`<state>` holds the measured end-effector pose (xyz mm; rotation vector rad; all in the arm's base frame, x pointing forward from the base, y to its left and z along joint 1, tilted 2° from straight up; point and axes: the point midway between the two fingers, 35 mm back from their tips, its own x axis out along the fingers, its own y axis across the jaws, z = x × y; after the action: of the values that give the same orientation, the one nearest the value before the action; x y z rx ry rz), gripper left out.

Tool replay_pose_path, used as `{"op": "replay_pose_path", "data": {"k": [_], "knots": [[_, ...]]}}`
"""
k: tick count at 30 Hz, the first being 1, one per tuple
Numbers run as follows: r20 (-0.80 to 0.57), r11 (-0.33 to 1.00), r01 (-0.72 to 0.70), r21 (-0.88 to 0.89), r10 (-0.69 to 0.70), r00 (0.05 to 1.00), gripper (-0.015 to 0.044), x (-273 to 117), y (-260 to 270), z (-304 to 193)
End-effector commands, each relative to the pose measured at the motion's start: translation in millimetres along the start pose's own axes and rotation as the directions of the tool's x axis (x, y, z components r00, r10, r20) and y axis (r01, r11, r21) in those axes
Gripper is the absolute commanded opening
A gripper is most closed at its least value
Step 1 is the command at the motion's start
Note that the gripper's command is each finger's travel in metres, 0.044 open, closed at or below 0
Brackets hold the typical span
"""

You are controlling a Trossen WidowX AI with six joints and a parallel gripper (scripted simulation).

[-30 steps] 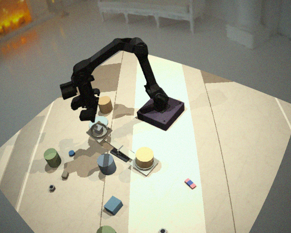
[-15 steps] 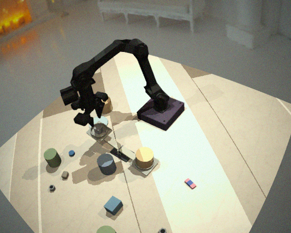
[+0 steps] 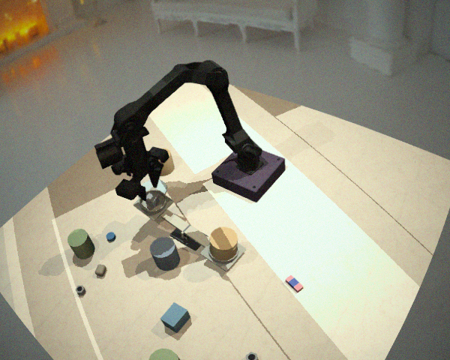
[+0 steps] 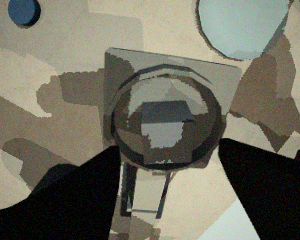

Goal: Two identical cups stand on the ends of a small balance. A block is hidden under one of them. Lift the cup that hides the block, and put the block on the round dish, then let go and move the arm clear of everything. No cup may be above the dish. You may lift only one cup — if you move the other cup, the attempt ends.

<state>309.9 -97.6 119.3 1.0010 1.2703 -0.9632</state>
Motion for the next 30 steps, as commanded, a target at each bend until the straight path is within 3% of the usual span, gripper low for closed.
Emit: {"op": "replay_pose_path", "data": {"k": [1,19,23,30], "knots": [[0.002,1.0,0.003,0.005,-0.003,1.0,0.026,6,0,0],[0.002,1.0,0.003,0.005,-0.003,1.0,0.026,32,-1,0],[0.002,1.0,0.003,0.005,-0.003,1.0,0.0155,32,-1,0],[0.002,1.0,0.003,0.005,-0.003,1.0,0.0108,32,-1,0]]}}
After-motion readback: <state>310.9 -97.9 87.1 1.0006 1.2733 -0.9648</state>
